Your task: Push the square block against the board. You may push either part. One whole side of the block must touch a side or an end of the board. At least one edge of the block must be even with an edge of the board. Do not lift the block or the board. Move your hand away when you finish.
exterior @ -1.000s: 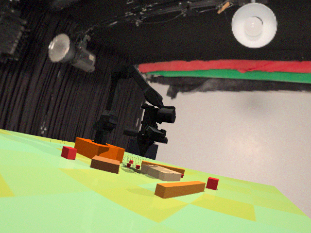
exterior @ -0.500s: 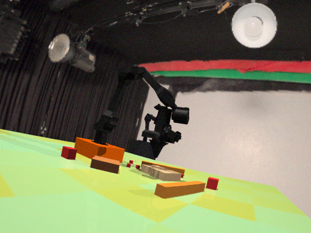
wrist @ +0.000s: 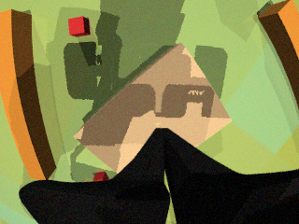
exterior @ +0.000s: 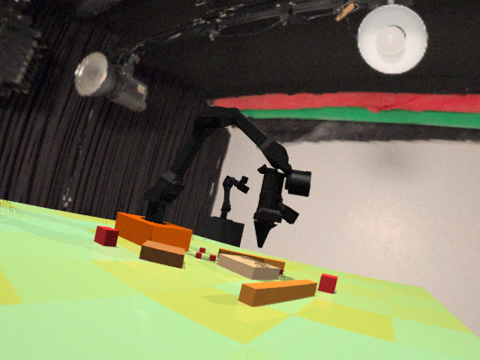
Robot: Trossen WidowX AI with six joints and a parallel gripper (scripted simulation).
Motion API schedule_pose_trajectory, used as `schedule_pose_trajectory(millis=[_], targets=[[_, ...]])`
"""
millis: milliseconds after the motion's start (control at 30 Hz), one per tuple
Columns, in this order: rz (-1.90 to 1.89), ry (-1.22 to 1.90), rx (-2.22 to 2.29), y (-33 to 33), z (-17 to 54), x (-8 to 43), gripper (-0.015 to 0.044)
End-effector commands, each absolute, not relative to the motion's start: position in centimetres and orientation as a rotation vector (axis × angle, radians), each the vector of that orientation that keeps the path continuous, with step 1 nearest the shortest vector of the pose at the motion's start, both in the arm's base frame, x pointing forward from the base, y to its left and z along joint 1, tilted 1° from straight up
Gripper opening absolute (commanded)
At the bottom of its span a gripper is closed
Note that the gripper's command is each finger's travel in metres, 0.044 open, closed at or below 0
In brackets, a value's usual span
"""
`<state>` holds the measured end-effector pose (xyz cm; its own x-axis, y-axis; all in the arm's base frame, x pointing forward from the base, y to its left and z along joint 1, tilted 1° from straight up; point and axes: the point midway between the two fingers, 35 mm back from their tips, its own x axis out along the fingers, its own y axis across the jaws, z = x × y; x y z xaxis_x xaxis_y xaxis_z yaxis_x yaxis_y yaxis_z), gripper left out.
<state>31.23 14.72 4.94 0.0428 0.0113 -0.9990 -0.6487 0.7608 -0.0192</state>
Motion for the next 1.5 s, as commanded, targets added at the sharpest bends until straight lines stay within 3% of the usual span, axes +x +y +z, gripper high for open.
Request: schedule_pose_trajectory(millis=[0, 567, 733, 900, 1467], targets=[[0.642, 1.426, -0.656, 15.7, 4.9, 32.2, 0.0], [1.069, 1.241, -1.096, 20.4, 4.0, 35.6, 0.0], [1.07, 1.241, -1.097, 20.4, 3.7, 35.6, 0.0], [1.085, 1.232, -1.113, 20.6, -1.6, 35.9, 0.0], [1.085, 1.233, -1.114, 19.1, -1.6, 35.9, 0.0]])
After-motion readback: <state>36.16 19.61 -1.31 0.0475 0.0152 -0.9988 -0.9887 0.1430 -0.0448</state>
